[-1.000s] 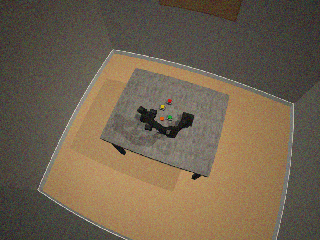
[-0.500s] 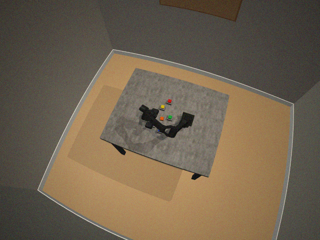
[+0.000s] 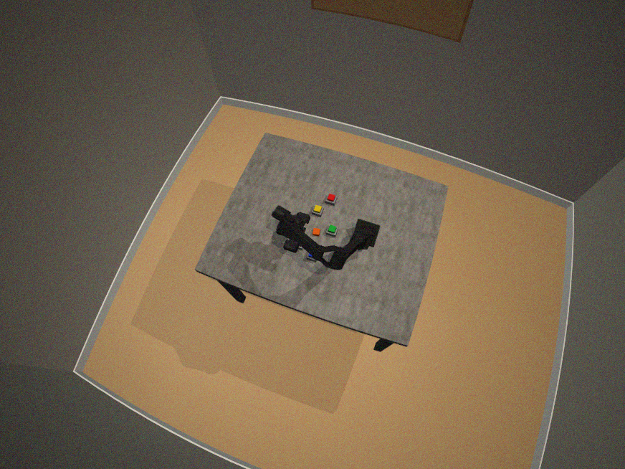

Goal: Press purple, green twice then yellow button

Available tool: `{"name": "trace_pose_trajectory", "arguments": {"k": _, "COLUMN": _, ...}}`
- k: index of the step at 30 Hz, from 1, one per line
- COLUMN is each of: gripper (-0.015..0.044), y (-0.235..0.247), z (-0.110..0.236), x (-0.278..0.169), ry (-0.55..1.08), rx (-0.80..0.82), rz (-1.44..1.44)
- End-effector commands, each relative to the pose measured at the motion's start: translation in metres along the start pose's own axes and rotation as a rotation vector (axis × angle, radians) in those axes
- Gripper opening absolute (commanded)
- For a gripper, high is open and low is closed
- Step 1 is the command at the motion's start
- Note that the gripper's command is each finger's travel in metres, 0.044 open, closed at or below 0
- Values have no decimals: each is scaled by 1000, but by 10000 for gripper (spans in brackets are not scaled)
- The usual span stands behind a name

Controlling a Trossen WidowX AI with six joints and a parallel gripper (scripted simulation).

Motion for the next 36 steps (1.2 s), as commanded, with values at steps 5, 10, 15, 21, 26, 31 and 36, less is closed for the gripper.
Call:
{"name": "trace_pose_trajectory", "arguments": {"k": 5, "gripper": 20, "y": 1, "z": -10, "x": 0, "ry": 1, "rx": 3, "rz": -2}}
{"name": "trace_pose_trajectory", "arguments": {"k": 10, "gripper": 20, "y": 1, "z": -18, "x": 0, "ry": 1, "rx": 3, "rz": -2}}
{"name": "trace_pose_trajectory", "arguments": {"k": 15, "gripper": 20, "y": 1, "z": -26, "x": 0, "ry": 0, "rx": 4, "rz": -2}}
{"name": "trace_pose_trajectory", "arguments": {"k": 21, "gripper": 20, "y": 1, "z": -34, "x": 0, "ry": 0, "rx": 5, "rz": -2}}
{"name": "trace_pose_trajectory", "arguments": {"k": 26, "gripper": 20, "y": 1, "z": -34, "x": 0, "ry": 0, "rx": 5, "rz": -2}}
{"name": "trace_pose_trajectory", "arguments": {"k": 31, "gripper": 20, "y": 1, "z": -34, "x": 0, "ry": 0, "rx": 5, "rz": -2}}
{"name": "trace_pose_trajectory", "arguments": {"k": 36, "gripper": 20, "y": 1, "z": -34, "x": 0, "ry": 0, "rx": 5, "rz": -2}}
Point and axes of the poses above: the point midway between the two fingers, 35 mm back from their tips, its own z axis back along the fingers, its own y axis across the jaws, x = y × z, the point moved 1 cm from there along z, back along the fingers, and after that the axes turned 1 degree about -z, right-handed, at the moved point
